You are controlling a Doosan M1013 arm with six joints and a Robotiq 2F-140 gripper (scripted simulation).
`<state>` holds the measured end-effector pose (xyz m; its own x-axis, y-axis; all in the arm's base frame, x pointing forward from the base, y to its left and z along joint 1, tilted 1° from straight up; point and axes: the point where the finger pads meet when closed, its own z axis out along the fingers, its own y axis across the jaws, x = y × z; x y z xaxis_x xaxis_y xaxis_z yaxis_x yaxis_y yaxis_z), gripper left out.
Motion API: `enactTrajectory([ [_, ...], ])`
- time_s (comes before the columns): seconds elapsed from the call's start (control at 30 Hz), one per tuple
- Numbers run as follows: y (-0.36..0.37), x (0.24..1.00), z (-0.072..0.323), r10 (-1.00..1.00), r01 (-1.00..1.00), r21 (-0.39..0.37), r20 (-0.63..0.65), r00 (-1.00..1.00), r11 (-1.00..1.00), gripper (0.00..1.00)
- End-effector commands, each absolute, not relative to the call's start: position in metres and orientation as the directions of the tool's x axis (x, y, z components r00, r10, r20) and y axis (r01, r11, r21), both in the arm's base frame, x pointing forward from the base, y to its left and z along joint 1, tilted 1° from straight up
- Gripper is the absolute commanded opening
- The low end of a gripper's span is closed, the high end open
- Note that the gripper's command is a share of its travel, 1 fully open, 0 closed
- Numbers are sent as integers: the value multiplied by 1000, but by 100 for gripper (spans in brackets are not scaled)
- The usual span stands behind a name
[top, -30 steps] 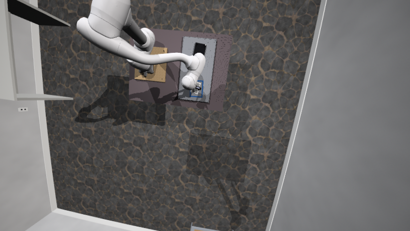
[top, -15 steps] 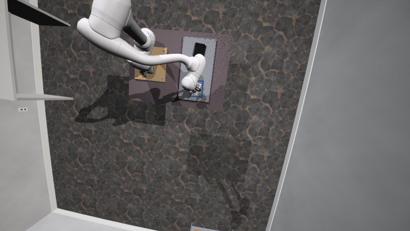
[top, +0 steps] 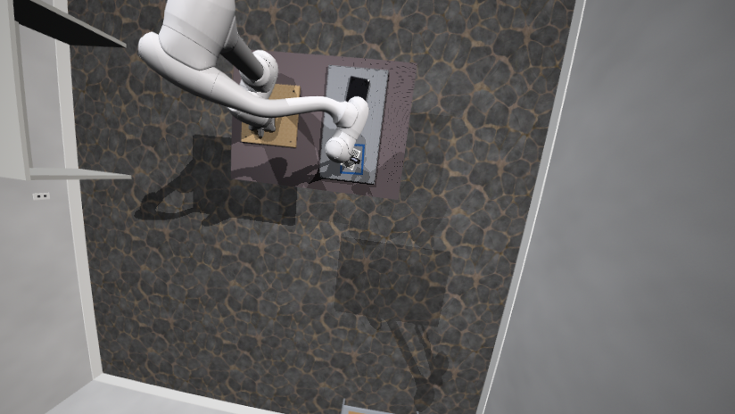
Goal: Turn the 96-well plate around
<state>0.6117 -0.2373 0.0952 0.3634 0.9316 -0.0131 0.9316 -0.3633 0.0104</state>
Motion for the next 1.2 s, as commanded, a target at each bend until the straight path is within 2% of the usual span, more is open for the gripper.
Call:
enactTrajectory([
  [0.0,-237,612,95,932,932,10,-13,363,-363,0],
  [1.17,-237,612,81,932,932,10,-13,363,-363,0],
])
